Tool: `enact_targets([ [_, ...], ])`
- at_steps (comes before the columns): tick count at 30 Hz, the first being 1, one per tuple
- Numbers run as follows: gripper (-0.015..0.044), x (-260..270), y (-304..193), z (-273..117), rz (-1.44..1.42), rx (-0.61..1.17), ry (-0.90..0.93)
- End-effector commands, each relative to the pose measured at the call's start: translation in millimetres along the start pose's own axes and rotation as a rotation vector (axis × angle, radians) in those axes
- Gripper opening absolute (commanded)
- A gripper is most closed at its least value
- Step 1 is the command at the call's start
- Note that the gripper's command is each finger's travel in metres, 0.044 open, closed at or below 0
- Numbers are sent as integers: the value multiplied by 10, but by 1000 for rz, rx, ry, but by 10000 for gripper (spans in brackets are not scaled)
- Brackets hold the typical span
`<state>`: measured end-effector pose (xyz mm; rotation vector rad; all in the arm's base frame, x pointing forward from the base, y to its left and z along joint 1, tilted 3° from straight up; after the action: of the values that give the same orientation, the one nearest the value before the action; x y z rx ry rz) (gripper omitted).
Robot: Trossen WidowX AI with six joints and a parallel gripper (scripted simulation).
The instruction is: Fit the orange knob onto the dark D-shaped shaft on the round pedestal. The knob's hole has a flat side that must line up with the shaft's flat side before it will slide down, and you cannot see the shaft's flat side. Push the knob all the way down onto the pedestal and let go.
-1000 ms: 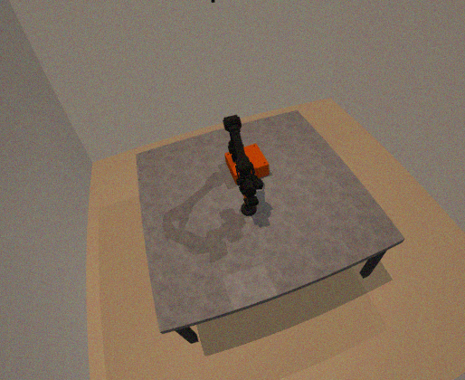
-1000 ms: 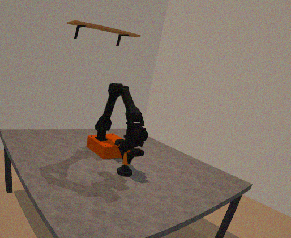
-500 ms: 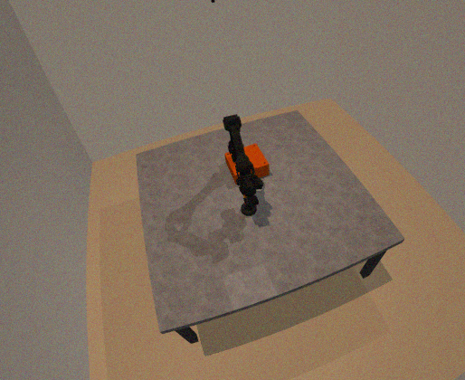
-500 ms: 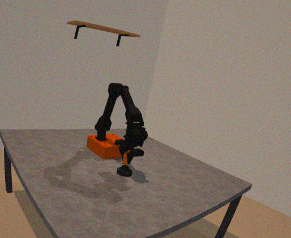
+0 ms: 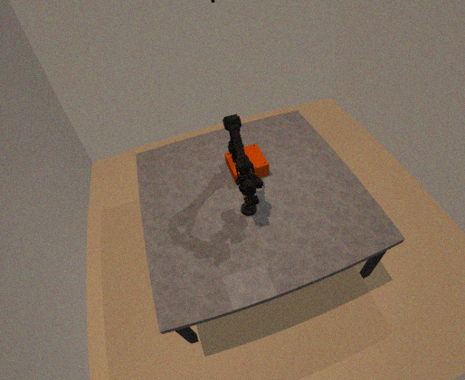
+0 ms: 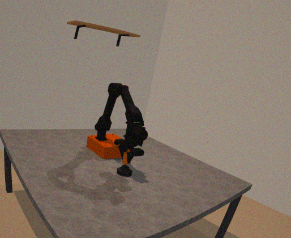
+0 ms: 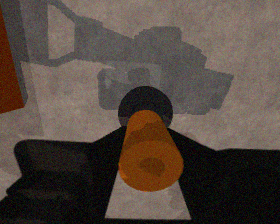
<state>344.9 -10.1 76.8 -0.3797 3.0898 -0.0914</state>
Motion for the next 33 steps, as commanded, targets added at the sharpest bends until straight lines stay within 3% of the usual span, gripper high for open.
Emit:
enact_targets([
  [1,0,-11,-6,-26,-99,2,-2],
  [33,0,-12,-6,-21,-184,3,-2],
])
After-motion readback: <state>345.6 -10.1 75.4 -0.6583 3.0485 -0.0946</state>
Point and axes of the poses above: the point midway between the two fingers, 35 mm back from their tips, its own z axis out along the fingers, its own x axis across the jaws, y = z × x, the point moved 4 cm from there along -z, back along the fingers, and after that the axes turned 7 degrees about -z, right-handed, at the moved point
